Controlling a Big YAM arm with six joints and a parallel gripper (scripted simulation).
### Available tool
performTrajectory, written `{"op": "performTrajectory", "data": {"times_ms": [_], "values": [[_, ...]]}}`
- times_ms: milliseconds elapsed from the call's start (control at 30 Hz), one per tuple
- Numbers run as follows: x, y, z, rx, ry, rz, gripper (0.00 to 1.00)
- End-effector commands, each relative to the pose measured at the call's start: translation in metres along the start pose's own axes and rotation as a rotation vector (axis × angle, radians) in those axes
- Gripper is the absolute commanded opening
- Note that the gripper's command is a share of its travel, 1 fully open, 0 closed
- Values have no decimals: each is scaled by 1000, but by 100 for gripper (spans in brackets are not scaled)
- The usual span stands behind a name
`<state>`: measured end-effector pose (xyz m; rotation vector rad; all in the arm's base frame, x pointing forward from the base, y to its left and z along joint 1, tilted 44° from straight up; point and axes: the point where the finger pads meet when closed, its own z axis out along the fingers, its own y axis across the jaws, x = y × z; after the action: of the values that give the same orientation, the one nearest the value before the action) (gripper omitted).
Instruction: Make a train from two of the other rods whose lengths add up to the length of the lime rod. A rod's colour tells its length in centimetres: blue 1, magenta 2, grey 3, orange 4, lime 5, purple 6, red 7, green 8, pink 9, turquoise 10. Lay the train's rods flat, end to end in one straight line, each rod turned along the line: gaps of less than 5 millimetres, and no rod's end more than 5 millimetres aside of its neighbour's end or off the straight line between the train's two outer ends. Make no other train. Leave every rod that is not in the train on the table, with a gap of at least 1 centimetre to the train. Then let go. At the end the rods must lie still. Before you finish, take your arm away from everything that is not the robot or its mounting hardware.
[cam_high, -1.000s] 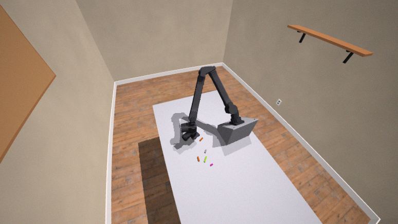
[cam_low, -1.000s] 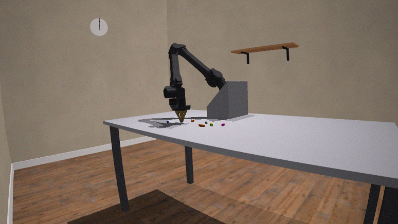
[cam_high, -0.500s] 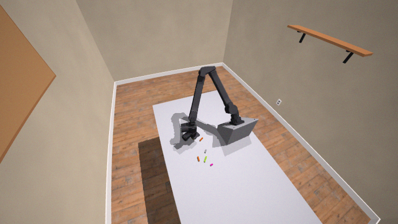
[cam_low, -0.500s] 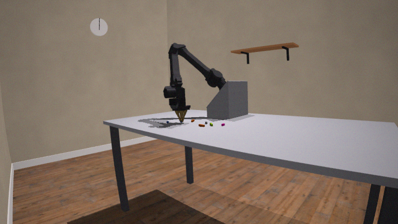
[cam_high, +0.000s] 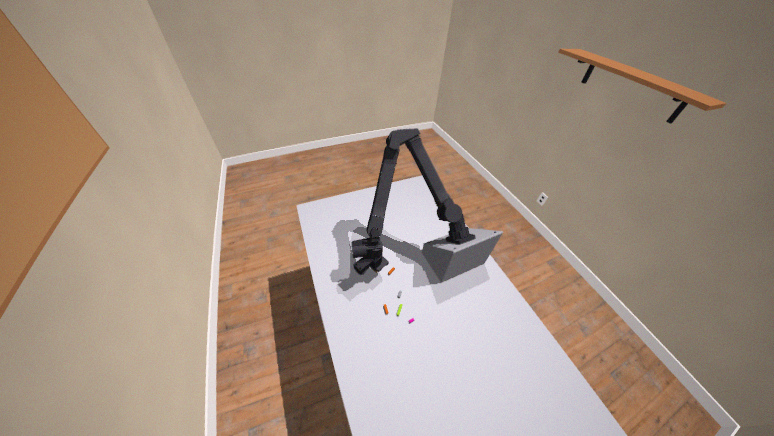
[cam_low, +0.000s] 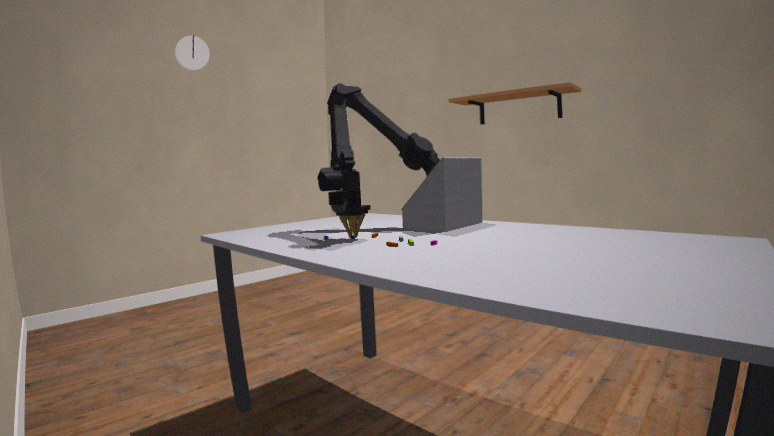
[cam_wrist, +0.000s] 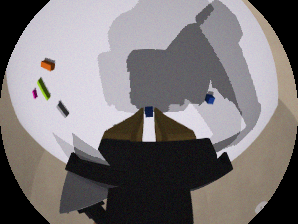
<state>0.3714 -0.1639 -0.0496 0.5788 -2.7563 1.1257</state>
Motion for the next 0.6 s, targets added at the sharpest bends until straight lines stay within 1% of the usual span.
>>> {"op": "performTrajectory", "data": {"times_ms": [0, 33, 67, 133, 167, 567], "values": [[-5, -7, -1, 5, -14, 4, 16], [-5, -7, -1, 5, -14, 4, 16], [-5, -7, -1, 5, -14, 4, 20], [-5, -7, -1, 5, -14, 4, 20], [-5, -7, -1, 5, -14, 4, 24], [-5, -7, -3, 6, -15, 1, 24]]}}
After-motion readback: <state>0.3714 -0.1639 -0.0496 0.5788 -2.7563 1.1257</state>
